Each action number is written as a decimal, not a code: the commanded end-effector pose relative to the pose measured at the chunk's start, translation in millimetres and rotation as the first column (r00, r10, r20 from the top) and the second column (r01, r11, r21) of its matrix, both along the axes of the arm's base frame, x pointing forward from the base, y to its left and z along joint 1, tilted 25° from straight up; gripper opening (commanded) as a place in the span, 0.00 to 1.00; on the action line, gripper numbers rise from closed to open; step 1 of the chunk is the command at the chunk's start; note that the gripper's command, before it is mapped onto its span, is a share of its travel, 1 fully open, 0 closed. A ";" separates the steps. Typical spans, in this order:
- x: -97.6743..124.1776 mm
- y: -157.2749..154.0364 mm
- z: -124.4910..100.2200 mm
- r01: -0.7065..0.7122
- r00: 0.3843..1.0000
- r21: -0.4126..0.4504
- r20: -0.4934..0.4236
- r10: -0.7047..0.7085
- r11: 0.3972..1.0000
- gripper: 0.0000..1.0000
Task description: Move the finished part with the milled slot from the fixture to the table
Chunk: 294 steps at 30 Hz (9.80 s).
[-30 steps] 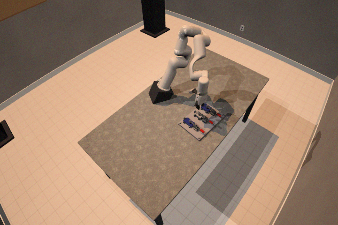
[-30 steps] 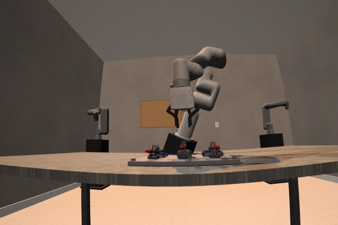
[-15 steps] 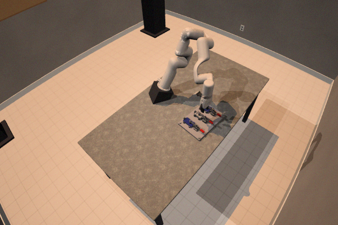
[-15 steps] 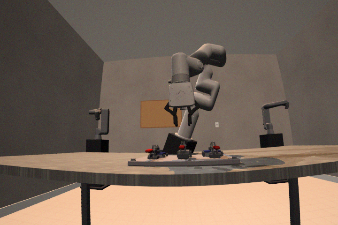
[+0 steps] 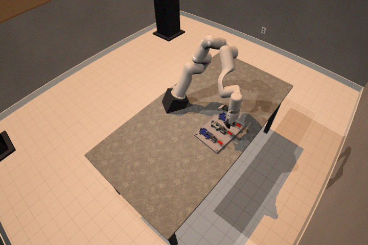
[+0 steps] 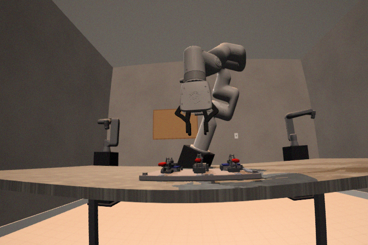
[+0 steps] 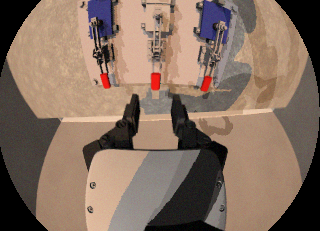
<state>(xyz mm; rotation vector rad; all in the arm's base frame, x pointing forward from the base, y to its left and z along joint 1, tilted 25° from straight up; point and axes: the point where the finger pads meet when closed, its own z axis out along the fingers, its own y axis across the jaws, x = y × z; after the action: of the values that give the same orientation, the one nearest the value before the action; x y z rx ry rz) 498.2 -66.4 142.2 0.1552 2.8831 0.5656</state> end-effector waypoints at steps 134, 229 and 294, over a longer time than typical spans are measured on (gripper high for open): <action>32.2 32.1 -82.7 0.001 1.000 -0.001 0.003 -0.001 1.000 0.00; -11.7 25.7 -60.0 0.001 1.000 -0.001 0.003 -0.001 1.000 0.00; -22.7 27.2 -61.6 0.000 1.000 -0.001 0.003 0.000 1.000 0.00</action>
<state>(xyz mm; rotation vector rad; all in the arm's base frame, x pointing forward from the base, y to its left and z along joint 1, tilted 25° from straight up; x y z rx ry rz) 475.2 -38.8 79.6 0.1549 2.8831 0.5653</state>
